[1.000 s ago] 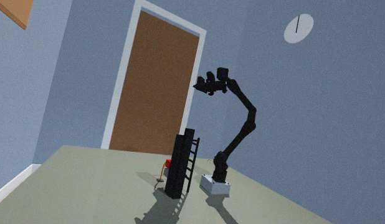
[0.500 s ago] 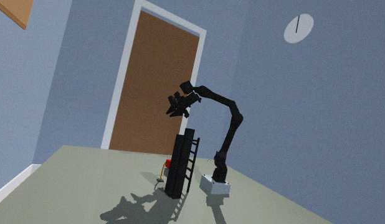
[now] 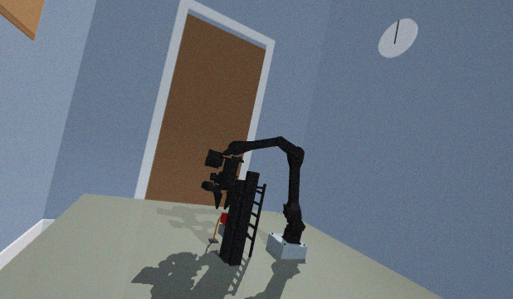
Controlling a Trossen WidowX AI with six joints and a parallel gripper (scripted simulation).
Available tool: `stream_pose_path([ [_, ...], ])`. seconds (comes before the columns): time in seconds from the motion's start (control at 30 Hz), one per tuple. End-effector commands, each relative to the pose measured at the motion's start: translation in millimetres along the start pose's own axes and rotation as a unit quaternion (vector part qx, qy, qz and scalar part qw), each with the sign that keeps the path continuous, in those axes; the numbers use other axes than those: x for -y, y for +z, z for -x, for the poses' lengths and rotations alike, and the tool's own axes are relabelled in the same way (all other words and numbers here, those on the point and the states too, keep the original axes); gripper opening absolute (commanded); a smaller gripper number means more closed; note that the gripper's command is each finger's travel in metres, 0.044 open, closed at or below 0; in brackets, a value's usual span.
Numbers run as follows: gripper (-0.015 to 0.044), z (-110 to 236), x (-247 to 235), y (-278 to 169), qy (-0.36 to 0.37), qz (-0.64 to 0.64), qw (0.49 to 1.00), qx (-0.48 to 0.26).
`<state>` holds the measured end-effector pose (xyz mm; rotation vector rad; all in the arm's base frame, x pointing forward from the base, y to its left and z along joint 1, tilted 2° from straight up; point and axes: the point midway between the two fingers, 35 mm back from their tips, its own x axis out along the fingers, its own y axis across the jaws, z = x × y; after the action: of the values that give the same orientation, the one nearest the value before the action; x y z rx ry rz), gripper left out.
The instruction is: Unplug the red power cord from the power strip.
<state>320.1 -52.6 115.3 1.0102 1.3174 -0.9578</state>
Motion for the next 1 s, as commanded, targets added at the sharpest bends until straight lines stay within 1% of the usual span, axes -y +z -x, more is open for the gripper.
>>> stream_pose_path([
  [0.0, 0.0160, -6, 3, -5, -0.013, -0.015, 1.000, -0.010],
  [0.23, 0.0160, -6, 2, -8, -0.013, -0.015, 1.000, -0.010],
  [0.97, 0.0160, -5, 1, -45, -0.013, -0.015, 1.000, -0.012],
])
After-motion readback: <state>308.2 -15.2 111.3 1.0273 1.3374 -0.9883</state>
